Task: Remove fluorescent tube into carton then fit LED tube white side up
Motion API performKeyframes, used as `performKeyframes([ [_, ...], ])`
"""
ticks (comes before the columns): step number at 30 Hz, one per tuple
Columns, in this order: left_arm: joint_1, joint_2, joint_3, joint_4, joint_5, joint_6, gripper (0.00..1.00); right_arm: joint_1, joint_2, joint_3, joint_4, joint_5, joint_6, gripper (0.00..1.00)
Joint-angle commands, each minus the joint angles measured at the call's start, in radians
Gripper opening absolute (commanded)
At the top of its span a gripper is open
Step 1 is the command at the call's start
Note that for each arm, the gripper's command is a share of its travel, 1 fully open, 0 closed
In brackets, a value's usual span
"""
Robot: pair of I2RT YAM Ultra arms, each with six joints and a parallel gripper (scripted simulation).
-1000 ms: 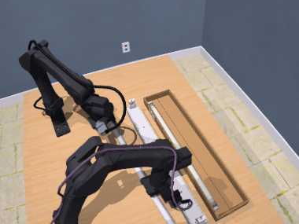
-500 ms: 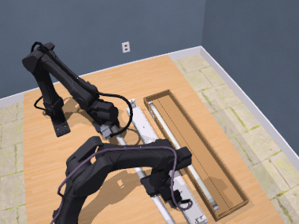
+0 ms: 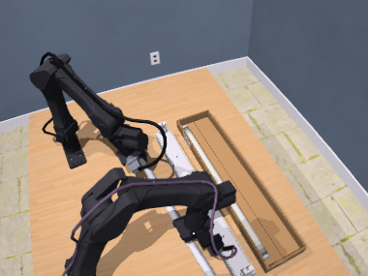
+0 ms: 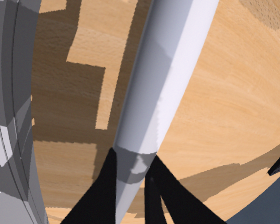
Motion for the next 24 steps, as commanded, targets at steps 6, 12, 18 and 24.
performKeyframes([
  [6, -0.008, -0.017, -0.011, 0.006, 0.003, 0.003, 0.11, -0.001, -0.036, 0.029, -0.01, 0.001, 0.013, 0.11],
  [12, -0.008, -0.017, -0.011, 0.006, 0.003, 0.003, 0.11, -0.001, -0.036, 0.029, -0.01, 0.001, 0.013, 0.11],
  [18, -0.008, -0.017, -0.011, 0.006, 0.003, 0.003, 0.11, -0.001, -0.036, 0.029, -0.01, 0.001, 0.013, 0.49],
  [24, -0.008, -0.017, -0.011, 0.006, 0.003, 0.003, 0.11, -0.001, -0.036, 0.029, -0.01, 0.001, 0.013, 0.49],
])
